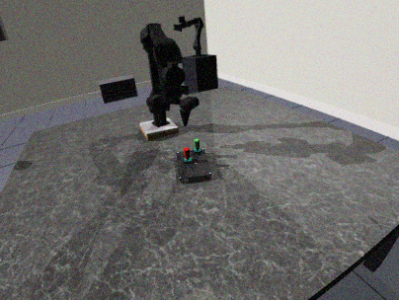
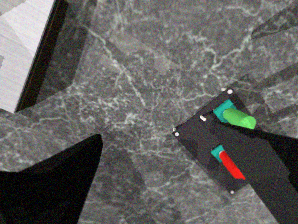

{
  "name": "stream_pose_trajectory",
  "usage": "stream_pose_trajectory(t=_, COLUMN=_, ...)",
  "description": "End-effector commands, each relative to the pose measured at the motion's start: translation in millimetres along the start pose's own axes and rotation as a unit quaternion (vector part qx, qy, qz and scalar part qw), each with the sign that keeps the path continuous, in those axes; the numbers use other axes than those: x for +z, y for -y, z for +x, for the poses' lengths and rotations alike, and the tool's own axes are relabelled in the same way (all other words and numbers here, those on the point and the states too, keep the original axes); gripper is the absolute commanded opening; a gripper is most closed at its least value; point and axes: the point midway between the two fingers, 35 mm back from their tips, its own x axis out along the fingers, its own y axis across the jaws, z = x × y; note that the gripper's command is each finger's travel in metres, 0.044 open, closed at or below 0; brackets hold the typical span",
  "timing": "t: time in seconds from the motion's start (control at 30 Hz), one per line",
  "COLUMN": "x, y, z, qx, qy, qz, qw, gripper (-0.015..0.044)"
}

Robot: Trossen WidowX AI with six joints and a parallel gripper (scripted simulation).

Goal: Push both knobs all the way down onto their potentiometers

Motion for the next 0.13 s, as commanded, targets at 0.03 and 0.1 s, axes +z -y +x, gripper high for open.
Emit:
stream_pose_trajectory(t=0.03, x=0.4, y=-1.1, z=0.7, qx=0.002, qy=0.000, qz=0.000, qw=1.000, gripper=0.0440)
stream_pose_trajectory(t=0.1, x=0.4, y=-1.1, z=0.7, qx=0.002, qy=0.000, qz=0.000, qw=1.000, gripper=0.0440)
